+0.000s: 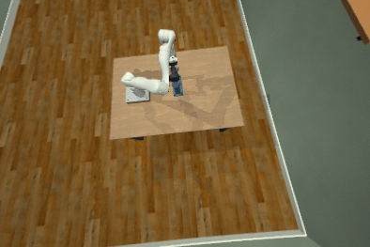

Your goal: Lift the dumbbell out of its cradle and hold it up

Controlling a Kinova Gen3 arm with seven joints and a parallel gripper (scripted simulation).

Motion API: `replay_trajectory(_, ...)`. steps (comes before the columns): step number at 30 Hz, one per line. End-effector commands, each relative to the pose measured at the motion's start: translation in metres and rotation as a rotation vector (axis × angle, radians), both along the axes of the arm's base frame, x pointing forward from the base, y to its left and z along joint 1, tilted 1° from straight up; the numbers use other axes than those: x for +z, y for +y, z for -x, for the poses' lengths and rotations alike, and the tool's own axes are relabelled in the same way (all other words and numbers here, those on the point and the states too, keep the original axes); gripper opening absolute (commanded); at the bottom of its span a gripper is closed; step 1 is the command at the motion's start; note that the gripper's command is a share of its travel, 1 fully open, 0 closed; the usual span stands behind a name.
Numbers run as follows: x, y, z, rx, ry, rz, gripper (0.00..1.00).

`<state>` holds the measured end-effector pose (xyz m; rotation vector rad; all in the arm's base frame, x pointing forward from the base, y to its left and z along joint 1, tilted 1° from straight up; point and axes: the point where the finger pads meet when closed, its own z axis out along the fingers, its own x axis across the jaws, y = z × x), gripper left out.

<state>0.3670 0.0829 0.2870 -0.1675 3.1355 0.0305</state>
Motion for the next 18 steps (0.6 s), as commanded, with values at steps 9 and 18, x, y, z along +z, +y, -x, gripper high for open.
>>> replay_trajectory(9,0.0073,0.0006,-0.0001,-0.001,-0.004,-0.001,0.0)
replay_trajectory(18,0.0076,0.0006,-0.0001,-0.001,-0.004,-0.001,0.0)
